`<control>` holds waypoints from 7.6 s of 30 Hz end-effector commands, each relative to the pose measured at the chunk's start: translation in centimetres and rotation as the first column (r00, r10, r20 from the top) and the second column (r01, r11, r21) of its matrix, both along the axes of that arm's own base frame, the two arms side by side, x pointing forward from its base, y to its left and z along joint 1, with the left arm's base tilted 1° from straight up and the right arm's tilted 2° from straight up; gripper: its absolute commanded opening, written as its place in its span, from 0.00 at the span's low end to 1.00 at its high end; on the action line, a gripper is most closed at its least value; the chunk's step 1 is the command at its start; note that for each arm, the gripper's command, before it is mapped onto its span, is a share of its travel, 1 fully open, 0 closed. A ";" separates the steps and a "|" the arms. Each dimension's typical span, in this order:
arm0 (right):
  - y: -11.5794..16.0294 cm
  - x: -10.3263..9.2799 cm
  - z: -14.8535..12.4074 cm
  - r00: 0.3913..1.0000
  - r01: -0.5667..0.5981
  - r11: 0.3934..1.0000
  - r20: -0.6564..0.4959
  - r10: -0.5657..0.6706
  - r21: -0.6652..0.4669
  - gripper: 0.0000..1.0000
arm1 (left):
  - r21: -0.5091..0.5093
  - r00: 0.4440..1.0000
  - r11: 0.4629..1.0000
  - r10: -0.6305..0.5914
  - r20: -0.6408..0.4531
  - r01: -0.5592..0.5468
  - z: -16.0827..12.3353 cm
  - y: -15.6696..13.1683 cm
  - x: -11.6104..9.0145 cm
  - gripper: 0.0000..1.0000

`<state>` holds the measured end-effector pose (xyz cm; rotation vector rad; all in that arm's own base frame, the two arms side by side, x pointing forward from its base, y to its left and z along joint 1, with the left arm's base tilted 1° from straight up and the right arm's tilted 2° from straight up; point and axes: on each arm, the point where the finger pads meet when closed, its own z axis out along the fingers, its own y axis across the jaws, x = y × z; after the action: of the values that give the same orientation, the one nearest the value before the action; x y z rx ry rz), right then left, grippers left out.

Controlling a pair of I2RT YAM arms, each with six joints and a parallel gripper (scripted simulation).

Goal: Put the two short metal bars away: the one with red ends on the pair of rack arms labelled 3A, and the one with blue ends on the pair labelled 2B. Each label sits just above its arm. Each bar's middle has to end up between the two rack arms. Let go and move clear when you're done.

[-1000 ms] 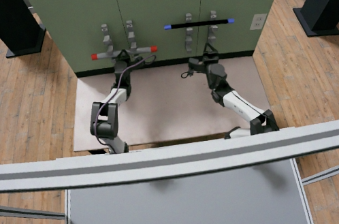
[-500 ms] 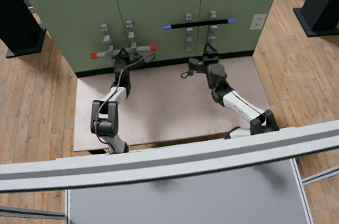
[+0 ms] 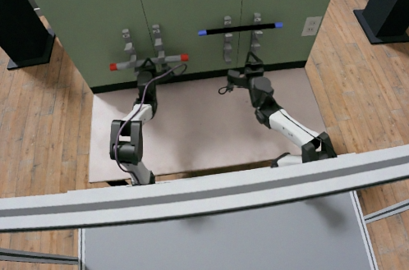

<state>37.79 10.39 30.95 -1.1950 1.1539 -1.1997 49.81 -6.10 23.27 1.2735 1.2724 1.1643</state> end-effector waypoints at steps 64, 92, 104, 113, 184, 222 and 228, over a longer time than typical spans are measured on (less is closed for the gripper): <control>0.2 -0.1 -1.1 1.000 -0.001 1.000 -0.015 0.001 -0.012 1.00 | -0.012 0.996 1.000 0.008 0.088 -0.007 0.3 0.3 0.8 0.00; 0.2 -0.1 -1.1 1.000 -0.001 1.000 -0.015 0.001 -0.012 1.00 | -0.012 0.996 1.000 0.008 0.088 -0.007 -0.7 0.3 0.8 0.00; 0.2 -0.1 -1.1 1.000 -0.001 1.000 -0.015 0.001 -0.012 1.00 | -0.012 0.996 1.000 0.008 0.088 -0.007 -1.1 0.3 0.8 0.00; 0.2 -0.1 -1.1 1.000 -0.001 1.000 -0.015 0.001 -0.012 1.00 | -0.012 0.996 1.000 0.008 0.088 -0.007 -1.4 0.3 0.8 0.00; 0.2 -0.1 -1.1 1.000 -0.001 1.000 -0.015 0.001 -0.012 1.00 | -0.012 0.996 1.000 0.008 0.088 -0.007 -3.7 0.3 0.8 0.00; 0.2 -0.1 -1.1 1.000 -0.001 1.000 -0.015 0.001 -0.012 1.00 | -0.012 0.996 1.000 0.008 0.088 -0.007 -3.9 0.3 0.8 0.22; 0.2 -0.1 -1.1 1.000 -0.001 1.000 -0.015 0.001 -0.012 1.00 | -0.012 0.996 1.000 0.008 0.088 -0.007 -3.9 0.3 0.8 0.33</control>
<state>37.79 10.39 30.95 -1.1950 1.1539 -1.1997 50.37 -6.22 21.08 1.1709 1.1868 1.2120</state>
